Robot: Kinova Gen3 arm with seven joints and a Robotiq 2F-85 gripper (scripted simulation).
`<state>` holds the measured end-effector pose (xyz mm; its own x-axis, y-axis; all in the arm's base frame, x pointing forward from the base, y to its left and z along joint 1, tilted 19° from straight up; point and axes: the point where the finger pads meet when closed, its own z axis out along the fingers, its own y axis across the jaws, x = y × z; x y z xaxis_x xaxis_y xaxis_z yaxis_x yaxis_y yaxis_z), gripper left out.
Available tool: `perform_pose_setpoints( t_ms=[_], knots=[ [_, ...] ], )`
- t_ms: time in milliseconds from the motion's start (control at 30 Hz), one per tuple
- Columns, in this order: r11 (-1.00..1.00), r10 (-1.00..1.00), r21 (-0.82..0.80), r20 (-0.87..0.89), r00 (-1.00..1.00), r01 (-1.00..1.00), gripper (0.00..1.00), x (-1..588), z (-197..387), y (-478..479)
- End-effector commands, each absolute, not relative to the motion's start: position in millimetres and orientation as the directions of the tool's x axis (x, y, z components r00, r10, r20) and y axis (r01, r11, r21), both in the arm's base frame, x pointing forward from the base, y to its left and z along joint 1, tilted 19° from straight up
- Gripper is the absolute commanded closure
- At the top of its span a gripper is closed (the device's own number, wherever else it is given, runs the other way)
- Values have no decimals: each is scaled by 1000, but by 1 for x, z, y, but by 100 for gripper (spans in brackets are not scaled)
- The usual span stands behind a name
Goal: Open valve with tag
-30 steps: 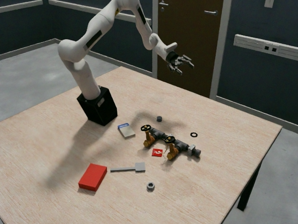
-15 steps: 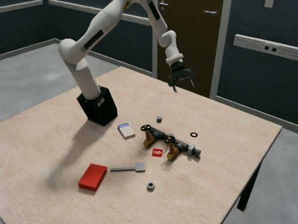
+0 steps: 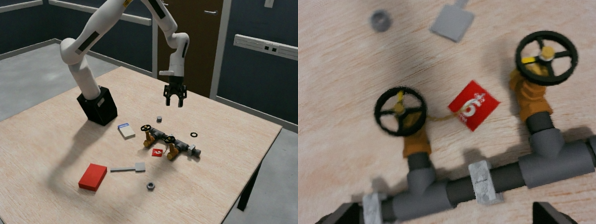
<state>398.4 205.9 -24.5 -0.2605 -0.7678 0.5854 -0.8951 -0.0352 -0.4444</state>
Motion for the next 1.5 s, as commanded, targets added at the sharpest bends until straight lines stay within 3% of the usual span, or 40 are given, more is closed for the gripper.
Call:
perform_pose_setpoints(
  t_ms=[0, 167, 233, 267, 500, 733, 1467],
  knots=[
    [234, -773, -476, 439, -459, -848, 0, 405, -17, 171],
    [519, -669, -478, 289, -685, -708, 0, 410, -7, 135],
    [519, -669, -478, 289, -685, -708, 0, 410, -7, 135],
    [658, -580, -457, 200, -790, -599, 0, 411, -4, 127],
    [893, -263, -374, 15, -965, -250, 0, 419, 14, 87],
    [941, -117, -326, -48, -992, -95, 0, 423, 21, 72],
    [943, -108, -323, -52, -993, -86, 0, 423, 22, 71]
  ],
)
